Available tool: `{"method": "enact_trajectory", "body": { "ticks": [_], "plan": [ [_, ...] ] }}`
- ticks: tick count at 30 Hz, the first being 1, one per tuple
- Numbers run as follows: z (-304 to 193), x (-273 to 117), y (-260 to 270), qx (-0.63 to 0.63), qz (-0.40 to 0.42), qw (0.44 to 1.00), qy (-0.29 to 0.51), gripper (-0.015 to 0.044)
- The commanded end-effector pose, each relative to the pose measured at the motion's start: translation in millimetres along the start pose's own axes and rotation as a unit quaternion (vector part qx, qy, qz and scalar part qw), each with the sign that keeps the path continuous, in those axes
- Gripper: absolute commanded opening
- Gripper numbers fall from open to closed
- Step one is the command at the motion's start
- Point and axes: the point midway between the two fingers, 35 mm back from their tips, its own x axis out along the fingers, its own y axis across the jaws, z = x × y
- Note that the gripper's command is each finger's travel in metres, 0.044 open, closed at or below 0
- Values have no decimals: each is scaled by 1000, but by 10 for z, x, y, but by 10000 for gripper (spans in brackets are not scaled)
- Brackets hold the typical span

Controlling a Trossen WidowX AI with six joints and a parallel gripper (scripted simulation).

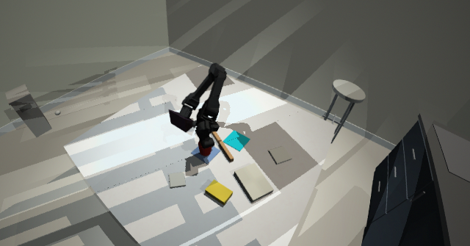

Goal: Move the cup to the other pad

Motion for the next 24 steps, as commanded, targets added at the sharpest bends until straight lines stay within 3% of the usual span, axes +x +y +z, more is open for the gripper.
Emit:
{"method": "enact_trajectory", "body": {
  "ticks": [1, 2, 5, 15, 24],
  "plan": [
    [2, 28, 7, 2, 0, 1000, -2, 148],
    [2, 28, 7, 2, 0, 1000, -2, 148],
    [0, 10, 3, 0, 0, 1000, 0, 69],
    [0, 10, 3, 0, 0, 1000, 0, 2],
    [-2, -100, -7, 1, 0, 1000, 0, 0]
  ]
}}
